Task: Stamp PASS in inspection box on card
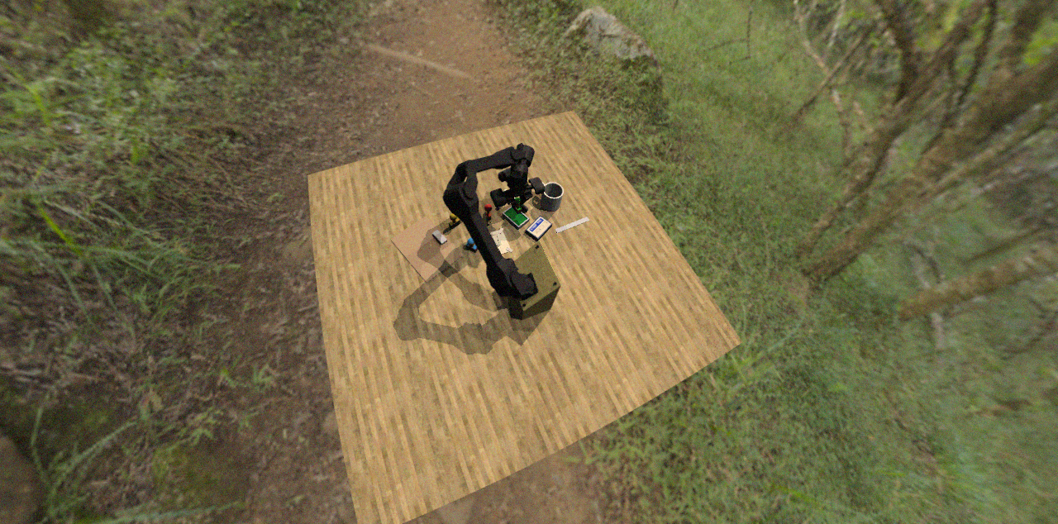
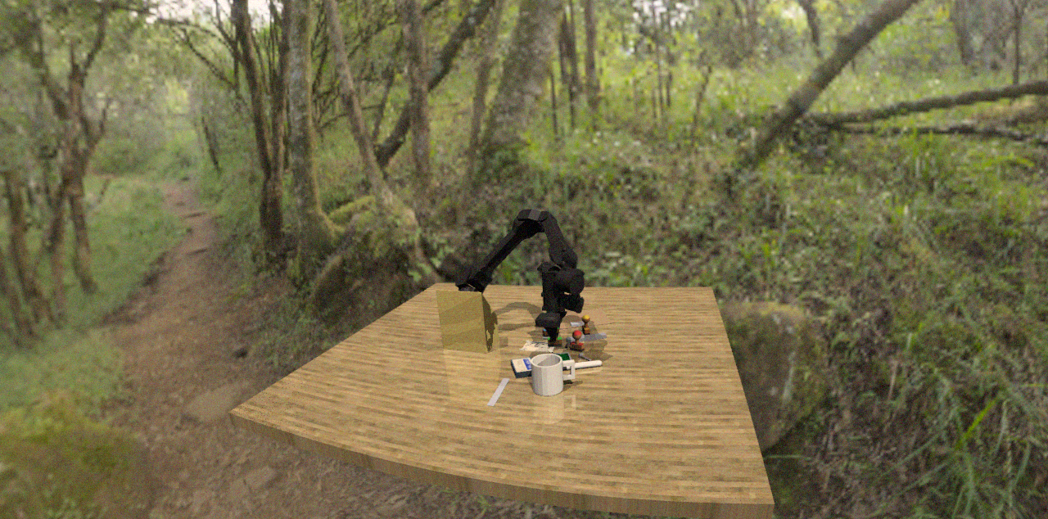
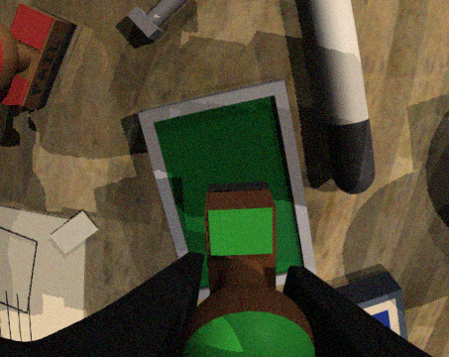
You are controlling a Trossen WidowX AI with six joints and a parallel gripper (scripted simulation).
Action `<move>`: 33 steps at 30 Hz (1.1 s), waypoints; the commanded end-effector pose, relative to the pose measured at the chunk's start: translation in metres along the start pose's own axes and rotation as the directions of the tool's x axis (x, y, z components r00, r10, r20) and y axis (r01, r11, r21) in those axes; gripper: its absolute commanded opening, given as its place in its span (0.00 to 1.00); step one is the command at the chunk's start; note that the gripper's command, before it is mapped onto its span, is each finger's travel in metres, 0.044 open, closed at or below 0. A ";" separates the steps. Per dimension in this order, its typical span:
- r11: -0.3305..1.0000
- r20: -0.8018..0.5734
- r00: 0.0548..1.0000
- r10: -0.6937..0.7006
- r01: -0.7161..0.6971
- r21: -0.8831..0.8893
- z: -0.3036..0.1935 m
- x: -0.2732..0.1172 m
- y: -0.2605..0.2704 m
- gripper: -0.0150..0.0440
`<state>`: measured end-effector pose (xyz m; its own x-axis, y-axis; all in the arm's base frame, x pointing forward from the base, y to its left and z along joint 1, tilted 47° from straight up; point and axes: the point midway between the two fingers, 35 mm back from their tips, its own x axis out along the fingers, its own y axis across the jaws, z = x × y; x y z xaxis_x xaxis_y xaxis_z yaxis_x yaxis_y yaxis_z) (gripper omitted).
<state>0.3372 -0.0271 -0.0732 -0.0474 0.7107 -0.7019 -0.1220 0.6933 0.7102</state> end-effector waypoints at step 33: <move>1.000 0.002 1.000 0.003 -0.003 0.003 0.000 0.024 0.001 0.25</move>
<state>0.3363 -0.0110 -0.0882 -0.0469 0.7109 -0.7017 -0.1257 0.6927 0.7102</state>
